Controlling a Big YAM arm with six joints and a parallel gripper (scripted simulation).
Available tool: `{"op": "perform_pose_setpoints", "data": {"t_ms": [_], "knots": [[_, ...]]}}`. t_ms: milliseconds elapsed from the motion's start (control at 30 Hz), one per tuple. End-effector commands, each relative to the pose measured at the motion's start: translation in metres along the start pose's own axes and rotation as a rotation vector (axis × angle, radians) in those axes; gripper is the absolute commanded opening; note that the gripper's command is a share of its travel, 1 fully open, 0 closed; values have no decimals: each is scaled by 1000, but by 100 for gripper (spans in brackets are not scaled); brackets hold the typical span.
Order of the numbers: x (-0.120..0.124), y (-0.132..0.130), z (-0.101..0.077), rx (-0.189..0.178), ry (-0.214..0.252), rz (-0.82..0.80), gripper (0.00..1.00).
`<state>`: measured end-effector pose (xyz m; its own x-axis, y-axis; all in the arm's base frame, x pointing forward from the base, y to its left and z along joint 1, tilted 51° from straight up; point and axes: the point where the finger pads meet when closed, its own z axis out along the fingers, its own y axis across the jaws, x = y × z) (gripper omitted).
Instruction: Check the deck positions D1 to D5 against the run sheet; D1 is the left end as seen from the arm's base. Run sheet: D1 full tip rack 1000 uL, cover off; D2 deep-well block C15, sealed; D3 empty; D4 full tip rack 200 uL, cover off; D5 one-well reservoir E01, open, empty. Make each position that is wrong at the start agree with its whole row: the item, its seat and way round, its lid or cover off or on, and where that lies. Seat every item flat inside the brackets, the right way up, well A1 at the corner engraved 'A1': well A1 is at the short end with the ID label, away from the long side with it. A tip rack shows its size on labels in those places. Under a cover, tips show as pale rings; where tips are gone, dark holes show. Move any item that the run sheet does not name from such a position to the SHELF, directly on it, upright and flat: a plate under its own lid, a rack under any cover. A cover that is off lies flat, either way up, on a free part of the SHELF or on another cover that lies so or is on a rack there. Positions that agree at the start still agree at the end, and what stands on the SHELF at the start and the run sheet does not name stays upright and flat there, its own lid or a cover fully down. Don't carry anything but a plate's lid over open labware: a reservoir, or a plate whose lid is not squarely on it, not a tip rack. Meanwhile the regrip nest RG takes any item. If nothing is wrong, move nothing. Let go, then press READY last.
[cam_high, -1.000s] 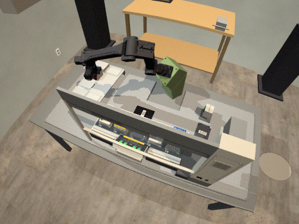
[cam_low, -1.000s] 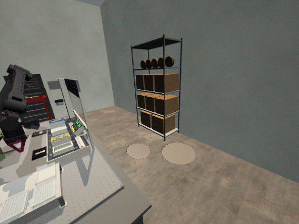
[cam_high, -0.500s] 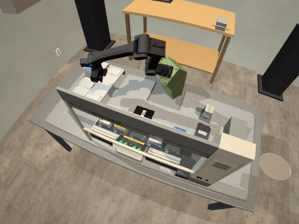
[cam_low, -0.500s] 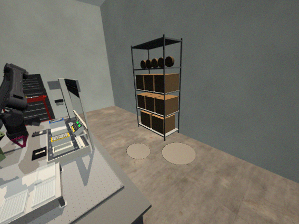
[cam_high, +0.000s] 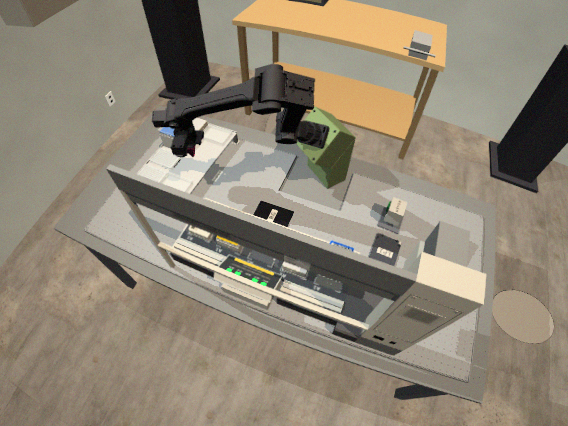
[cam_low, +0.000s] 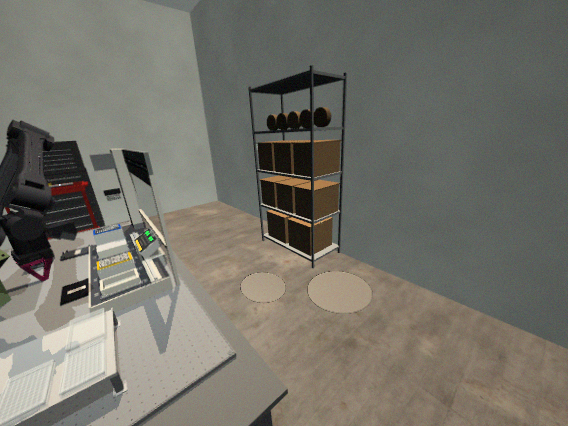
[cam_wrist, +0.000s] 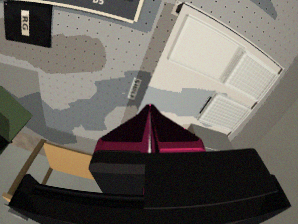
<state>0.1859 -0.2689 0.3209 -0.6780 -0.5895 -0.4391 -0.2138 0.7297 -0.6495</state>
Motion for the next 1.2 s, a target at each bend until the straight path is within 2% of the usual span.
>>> {"op": "perform_pose_setpoints", "data": {"t_ms": [0,533,567,600,833,1167], "knots": [[-5,-6,1,-1,-9,4,0],[-5,-6,1,-1,-9,4,0],[-9,3,-4,16,-7,-50,0],[-10,7,-4,19,-7,-65,0],[-17,31,-3,19,-9,-42,0],[-32,81,-3,10,-10,-34,0]]}}
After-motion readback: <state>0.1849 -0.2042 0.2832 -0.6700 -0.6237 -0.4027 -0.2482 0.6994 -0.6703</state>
